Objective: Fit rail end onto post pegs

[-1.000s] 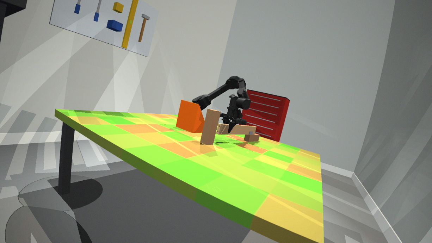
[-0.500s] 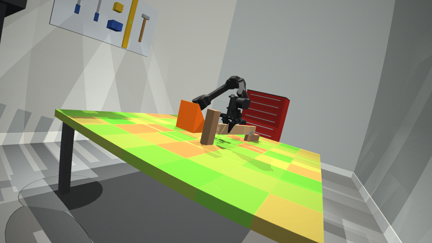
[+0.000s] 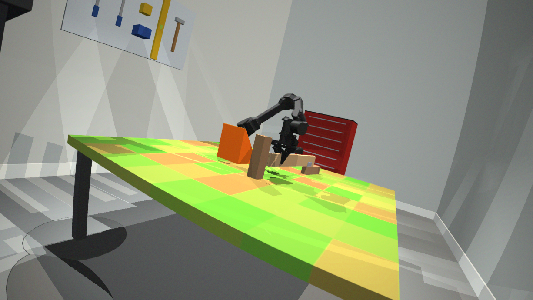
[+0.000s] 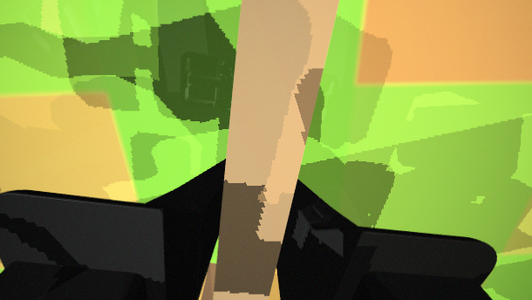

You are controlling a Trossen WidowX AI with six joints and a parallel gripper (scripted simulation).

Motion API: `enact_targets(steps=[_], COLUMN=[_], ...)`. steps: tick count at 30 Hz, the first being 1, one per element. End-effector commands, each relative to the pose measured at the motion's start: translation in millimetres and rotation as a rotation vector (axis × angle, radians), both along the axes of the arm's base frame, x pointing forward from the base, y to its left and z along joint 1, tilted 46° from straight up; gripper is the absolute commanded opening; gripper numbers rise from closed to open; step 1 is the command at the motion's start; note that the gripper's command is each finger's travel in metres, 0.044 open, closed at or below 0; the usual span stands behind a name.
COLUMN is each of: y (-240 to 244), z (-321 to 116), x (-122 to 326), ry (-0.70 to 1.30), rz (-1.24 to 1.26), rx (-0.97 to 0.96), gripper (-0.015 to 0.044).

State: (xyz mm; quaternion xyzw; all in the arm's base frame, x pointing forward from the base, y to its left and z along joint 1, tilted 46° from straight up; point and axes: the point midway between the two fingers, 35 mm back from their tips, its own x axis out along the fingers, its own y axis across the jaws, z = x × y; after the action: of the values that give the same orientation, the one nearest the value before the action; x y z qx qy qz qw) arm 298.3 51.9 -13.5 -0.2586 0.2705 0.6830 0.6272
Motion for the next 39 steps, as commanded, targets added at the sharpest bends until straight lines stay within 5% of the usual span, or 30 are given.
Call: enact_targets(steps=[1,39], y=[-3.0,-11.1], z=[-0.7,-9.3], x=[1.3,1.2], ry=[-0.006,-0.006], rz=[-0.004,-0.004], rx=[0.000,-0.001], gripper=[0.0000,0.0000])
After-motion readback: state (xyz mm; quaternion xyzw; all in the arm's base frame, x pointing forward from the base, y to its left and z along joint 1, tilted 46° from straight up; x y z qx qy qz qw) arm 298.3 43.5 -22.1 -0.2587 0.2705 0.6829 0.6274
